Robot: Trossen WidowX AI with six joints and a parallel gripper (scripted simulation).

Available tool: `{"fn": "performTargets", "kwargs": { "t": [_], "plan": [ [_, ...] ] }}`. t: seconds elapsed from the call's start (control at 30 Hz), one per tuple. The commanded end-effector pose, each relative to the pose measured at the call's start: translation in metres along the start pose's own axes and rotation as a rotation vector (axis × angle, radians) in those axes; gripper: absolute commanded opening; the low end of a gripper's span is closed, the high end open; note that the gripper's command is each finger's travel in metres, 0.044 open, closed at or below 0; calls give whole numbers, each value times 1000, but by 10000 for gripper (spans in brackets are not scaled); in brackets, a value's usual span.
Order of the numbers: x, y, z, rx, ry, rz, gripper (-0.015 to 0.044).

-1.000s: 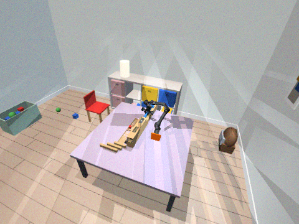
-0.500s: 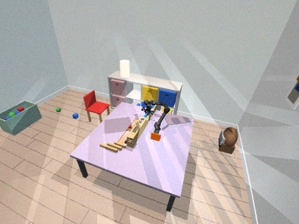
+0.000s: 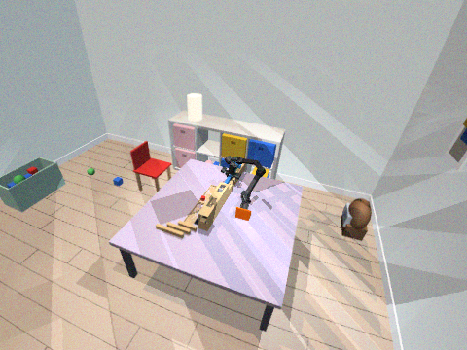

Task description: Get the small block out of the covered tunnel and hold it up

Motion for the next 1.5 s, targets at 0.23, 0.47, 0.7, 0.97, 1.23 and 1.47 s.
{"fn": "performTargets", "kwargs": {
  "t": [0.23, 0.47, 0.7, 0.97, 1.23, 1.47],
  "plan": [
    [5, 0, -1, -14, 13, -26, 0],
    [0, -1, 0, -1, 0, 0, 184],
    [3, -22, 5, -10, 8, -10, 368],
    [-22, -37, 15, -12, 10, -5, 440],
    [-46, -46, 23, -15, 10, -18, 440],
    [-48, -37, 22, -15, 11, -17, 440]
  ]
}}
Point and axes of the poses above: the point midway between the two fingers, 35 mm back from their tips, its own y axis out along the fingers, its own z axis across the jaws, x = y × z, the point moved 9 cm from there along -y, back along the fingers, and after that the axes turned 15 degrees about -y, right-handed, at the moved point
